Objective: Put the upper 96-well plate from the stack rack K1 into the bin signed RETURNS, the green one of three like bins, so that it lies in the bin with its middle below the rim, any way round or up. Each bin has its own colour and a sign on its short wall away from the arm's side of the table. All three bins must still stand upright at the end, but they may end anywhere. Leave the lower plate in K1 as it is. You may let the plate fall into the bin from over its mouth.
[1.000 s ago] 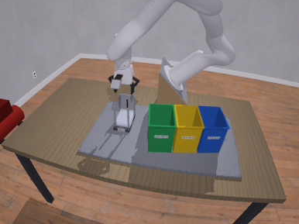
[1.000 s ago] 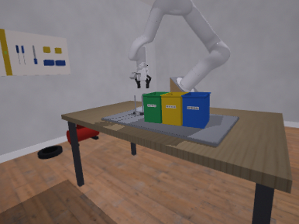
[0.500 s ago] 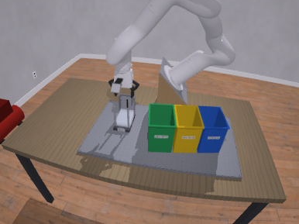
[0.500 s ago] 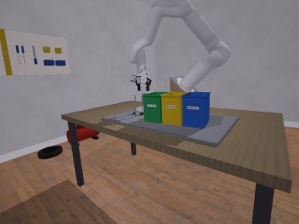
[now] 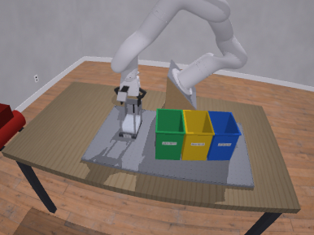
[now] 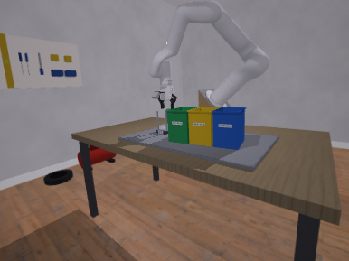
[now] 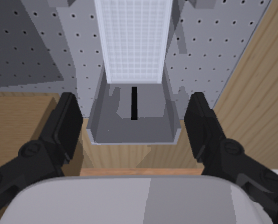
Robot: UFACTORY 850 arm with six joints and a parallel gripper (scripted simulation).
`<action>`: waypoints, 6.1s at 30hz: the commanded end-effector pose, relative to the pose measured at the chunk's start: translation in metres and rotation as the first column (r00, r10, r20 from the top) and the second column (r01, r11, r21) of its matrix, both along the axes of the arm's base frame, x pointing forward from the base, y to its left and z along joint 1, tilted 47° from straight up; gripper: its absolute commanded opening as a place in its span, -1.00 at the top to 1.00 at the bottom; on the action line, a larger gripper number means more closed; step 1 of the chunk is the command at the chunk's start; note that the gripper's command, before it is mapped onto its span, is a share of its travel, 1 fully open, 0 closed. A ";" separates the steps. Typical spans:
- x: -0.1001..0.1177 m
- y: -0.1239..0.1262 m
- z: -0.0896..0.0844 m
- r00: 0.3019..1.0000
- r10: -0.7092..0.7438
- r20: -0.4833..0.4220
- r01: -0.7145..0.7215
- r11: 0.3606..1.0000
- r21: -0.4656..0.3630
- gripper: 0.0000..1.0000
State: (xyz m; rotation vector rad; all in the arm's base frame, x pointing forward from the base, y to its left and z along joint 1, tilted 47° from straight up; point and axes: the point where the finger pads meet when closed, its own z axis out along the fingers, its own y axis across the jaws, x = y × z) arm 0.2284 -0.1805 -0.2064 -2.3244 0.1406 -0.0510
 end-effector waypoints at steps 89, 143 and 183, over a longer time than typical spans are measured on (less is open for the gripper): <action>0.009 0.076 -0.073 1.000 -0.001 0.001 0.001 1.000 -0.001 -1.00; 0.010 0.084 -0.081 1.000 -0.001 0.001 0.001 1.000 -0.001 1.00; 0.010 0.082 -0.079 1.000 -0.001 0.001 0.001 1.000 -0.001 1.00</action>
